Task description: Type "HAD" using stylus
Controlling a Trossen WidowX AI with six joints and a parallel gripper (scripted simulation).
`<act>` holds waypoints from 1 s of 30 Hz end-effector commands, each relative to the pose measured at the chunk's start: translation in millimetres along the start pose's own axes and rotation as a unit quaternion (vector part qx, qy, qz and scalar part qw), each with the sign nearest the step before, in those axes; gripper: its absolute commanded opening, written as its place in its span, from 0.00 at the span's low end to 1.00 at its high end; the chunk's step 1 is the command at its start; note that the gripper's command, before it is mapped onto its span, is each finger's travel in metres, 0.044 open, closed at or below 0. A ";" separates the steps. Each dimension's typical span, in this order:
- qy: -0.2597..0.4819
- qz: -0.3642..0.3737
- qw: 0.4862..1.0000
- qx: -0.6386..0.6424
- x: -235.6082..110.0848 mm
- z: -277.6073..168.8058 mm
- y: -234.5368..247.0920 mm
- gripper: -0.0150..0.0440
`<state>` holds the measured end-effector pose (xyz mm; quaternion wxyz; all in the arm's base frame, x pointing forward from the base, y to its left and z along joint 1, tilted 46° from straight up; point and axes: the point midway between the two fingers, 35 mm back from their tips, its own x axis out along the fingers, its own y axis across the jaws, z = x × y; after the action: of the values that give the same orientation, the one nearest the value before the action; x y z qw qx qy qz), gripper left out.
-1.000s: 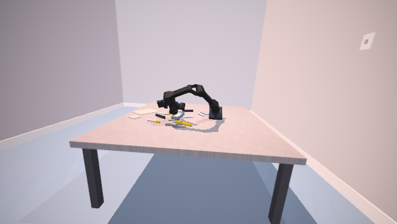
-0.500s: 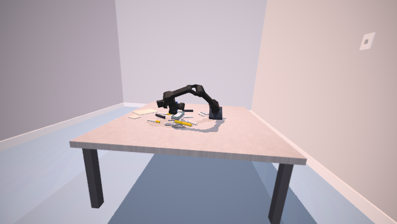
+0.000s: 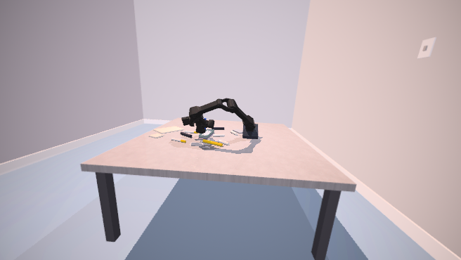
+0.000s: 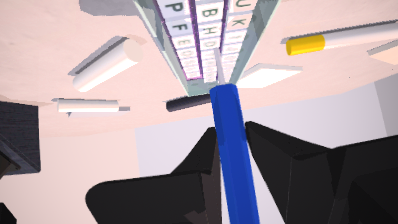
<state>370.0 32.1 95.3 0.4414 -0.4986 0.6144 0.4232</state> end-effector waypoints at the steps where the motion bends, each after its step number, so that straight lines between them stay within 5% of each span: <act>1: -0.002 0.000 1.000 0.002 0.1 1.3 -0.1 0.39; 30: -0.003 0.000 1.000 0.002 3.8 8.0 1.6 0.39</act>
<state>368.8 37.3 90.6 0.4418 -0.4983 0.6144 0.4231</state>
